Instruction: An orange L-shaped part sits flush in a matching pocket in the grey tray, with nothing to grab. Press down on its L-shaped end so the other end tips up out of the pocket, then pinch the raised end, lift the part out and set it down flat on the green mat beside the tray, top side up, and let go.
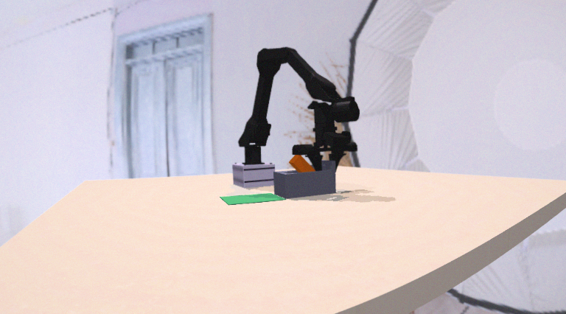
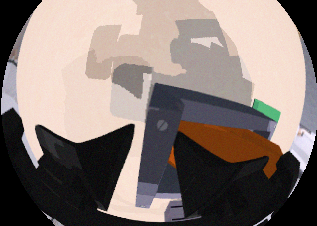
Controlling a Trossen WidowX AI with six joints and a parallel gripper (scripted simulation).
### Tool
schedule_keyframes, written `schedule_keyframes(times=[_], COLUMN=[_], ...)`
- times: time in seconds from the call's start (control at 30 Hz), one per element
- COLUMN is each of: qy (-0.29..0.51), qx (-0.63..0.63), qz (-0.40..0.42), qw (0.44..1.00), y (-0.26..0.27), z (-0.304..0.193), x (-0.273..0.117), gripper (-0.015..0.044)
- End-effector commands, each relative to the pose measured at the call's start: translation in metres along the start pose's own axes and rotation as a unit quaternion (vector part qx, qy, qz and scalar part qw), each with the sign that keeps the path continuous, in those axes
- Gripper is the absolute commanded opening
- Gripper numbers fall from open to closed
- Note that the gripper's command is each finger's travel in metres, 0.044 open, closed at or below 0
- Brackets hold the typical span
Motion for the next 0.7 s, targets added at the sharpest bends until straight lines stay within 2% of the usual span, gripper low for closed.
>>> schedule_keyframes(times=[0.0,0.67], qy=[0.004,0.003], qx=[0.002,0.002], qz=[-0.003,-0.002], qw=[1.000,1.000], y=[-0.001,0.011], z=[-0.002,0.000], x=[0.002,-0.011], gripper=[0.0180,0.0180])
Point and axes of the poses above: the point midway between the two fingers, 35 mm back from their tips, its own x axis out along the fingers, its own y axis across the jaws, z = x × y, the point moved 5 cm from there along -x, back along the fingers, and after that the axes turned 7 degrees about -x, right-handed, at the moved point
